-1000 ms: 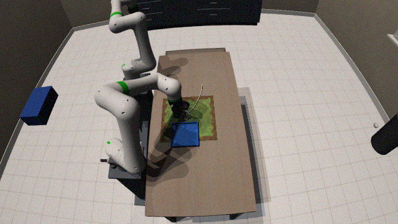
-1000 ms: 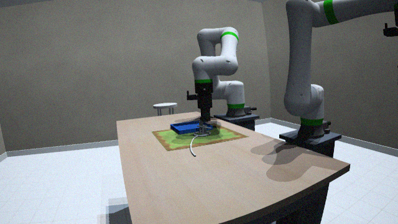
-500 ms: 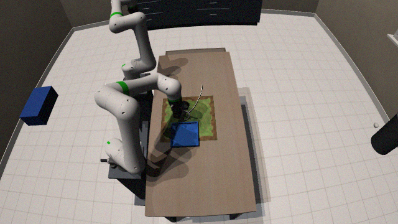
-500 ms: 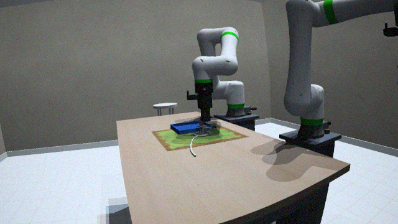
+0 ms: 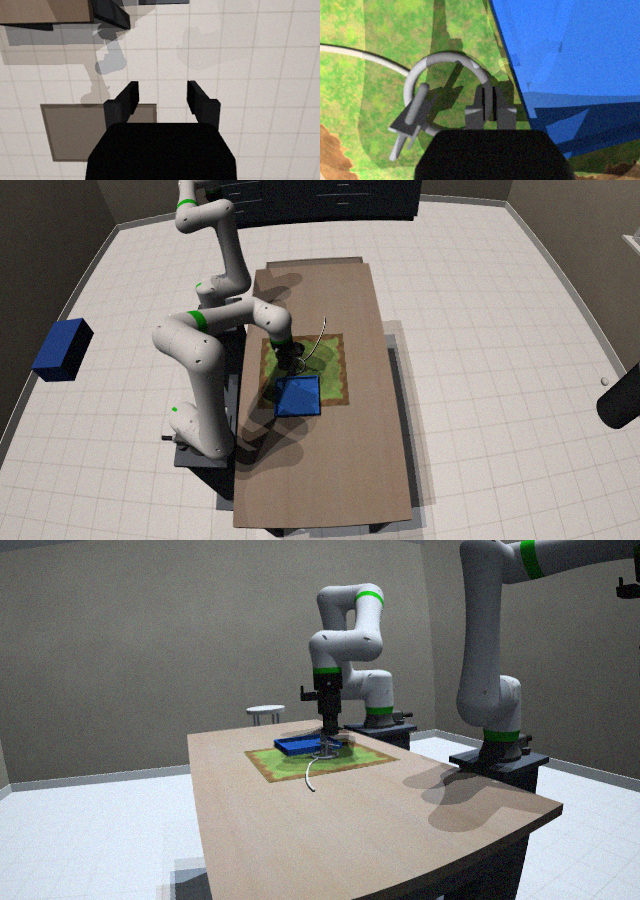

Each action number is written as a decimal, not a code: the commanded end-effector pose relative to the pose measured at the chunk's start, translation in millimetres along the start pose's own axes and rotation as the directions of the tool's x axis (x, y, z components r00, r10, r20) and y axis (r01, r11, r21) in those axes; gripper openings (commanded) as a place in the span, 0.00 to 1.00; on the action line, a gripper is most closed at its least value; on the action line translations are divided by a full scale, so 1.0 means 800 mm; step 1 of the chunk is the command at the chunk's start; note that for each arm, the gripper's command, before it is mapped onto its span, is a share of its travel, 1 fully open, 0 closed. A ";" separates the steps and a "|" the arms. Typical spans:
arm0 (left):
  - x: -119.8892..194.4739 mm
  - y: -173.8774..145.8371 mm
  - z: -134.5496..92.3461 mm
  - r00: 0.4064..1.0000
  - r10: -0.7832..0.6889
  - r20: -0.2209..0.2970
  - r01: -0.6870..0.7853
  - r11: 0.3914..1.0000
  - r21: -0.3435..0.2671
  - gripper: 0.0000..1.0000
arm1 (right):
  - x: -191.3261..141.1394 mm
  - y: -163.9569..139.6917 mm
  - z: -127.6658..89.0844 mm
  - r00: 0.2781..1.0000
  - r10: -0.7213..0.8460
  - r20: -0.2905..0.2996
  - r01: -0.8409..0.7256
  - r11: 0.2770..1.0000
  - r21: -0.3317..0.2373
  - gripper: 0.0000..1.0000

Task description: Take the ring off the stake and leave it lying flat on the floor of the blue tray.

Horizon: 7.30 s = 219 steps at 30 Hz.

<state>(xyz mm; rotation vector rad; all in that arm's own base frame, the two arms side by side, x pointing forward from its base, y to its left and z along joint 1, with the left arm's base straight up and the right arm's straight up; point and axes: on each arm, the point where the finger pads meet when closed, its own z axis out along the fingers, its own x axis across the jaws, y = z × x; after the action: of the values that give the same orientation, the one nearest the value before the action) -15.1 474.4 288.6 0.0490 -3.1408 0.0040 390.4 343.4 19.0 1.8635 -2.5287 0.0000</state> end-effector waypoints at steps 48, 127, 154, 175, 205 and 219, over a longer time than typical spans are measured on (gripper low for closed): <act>0.000 0.000 -0.001 1.000 0.000 0.000 0.000 1.000 -0.003 1.00 | -0.004 -0.001 -0.009 1.000 0.000 0.002 0.000 1.000 0.001 0.00; 0.000 0.000 -0.001 1.000 0.000 0.000 0.000 1.000 -0.003 1.00 | -0.021 0.028 -0.032 1.000 0.000 0.002 0.000 1.000 0.000 0.00; 0.000 0.000 -0.001 1.000 0.000 0.000 0.000 1.000 -0.003 1.00 | -0.030 0.022 -0.038 1.000 0.000 0.028 0.001 0.999 -0.045 0.00; 0.000 0.000 -0.001 1.000 0.000 0.000 0.000 1.000 -0.003 1.00 | -0.030 0.021 -0.042 0.997 0.005 0.081 0.006 0.991 -0.136 0.00; 0.000 0.000 -0.001 1.000 0.000 0.000 0.000 1.000 -0.003 1.00 | -0.022 0.008 -0.046 0.997 0.005 0.081 0.006 0.991 -0.136 0.00; 0.000 0.000 -0.001 1.000 0.000 0.000 0.000 1.000 -0.003 1.00 | -0.020 0.004 -0.054 0.997 0.005 0.081 0.006 0.991 -0.136 0.00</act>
<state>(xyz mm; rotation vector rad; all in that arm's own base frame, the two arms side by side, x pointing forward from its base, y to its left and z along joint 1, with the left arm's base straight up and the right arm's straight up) -15.1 474.4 288.6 0.0490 -3.1408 0.0040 391.3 359.4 60.8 1.8472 -2.5066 -0.2460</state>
